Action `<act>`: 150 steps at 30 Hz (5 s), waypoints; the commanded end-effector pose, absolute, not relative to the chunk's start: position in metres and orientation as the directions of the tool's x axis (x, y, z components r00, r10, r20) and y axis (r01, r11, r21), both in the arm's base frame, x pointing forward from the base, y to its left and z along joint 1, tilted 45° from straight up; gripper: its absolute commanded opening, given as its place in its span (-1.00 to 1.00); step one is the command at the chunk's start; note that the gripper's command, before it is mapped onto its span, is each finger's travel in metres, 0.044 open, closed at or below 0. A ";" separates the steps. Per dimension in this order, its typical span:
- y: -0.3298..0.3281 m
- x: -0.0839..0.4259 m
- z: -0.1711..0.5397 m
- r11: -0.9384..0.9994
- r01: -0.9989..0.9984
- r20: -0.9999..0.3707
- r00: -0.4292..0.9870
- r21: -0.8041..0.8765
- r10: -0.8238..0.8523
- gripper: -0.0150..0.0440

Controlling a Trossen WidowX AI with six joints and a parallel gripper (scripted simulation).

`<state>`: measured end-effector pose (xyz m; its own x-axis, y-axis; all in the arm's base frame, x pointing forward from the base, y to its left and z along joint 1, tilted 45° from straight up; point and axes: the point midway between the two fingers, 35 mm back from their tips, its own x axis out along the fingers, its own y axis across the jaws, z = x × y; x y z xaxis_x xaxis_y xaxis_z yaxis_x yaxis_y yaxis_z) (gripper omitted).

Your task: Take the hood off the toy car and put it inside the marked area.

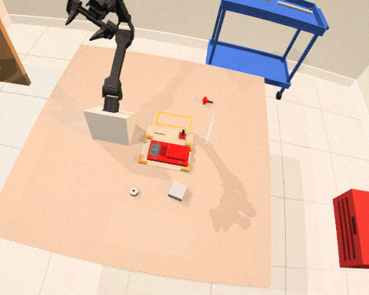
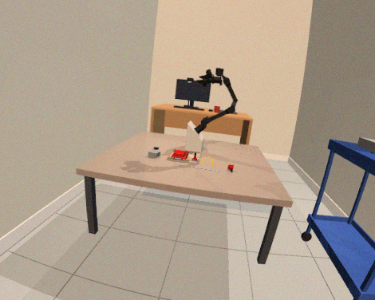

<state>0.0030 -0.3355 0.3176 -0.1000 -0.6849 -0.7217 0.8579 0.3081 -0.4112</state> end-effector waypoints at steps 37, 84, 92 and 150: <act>-0.194 0.340 0.053 0.954 0.103 -0.933 0.261 0.283 0.249 1.00; 0.012 0.357 -0.077 0.710 -0.109 -0.718 -0.067 0.695 0.693 1.00; 0.016 0.356 -0.081 0.710 -0.109 -0.718 -0.067 0.696 0.693 1.00; 0.041 0.351 -0.108 0.708 -0.109 -0.716 -0.067 0.697 0.695 1.00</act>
<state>0.3513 0.0393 -0.1075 -0.0695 0.6900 -0.7204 -0.1133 0.7120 0.6929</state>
